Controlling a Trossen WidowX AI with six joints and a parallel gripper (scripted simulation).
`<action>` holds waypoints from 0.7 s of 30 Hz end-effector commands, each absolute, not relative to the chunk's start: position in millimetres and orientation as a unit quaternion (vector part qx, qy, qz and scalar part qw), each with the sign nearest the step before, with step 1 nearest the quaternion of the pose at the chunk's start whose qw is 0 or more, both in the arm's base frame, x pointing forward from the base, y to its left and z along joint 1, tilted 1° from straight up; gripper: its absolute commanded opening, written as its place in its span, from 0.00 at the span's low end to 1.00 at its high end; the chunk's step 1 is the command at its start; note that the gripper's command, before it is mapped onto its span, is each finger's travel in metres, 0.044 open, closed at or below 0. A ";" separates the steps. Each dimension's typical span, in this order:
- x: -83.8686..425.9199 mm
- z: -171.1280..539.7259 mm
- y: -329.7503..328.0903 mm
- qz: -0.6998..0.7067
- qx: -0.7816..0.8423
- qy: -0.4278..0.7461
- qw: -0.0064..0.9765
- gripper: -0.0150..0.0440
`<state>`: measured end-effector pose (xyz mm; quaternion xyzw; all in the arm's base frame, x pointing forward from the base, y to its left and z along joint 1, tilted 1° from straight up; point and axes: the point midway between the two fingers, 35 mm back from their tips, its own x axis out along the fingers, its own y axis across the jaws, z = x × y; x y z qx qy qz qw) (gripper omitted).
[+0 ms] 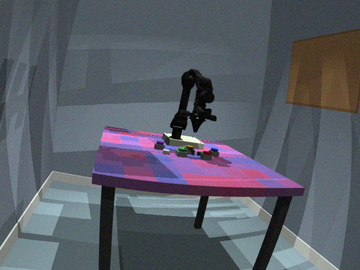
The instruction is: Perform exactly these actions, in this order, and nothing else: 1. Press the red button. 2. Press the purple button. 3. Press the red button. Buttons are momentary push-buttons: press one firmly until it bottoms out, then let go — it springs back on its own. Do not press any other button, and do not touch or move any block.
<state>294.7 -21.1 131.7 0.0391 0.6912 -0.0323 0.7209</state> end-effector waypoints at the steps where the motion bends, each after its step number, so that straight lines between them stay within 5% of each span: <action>1: 310.3 132.7 29.0 -0.036 0.049 0.692 0.719 0.29; 21: 317.5 69.5 58.9 -0.040 0.054 0.693 0.718 0.29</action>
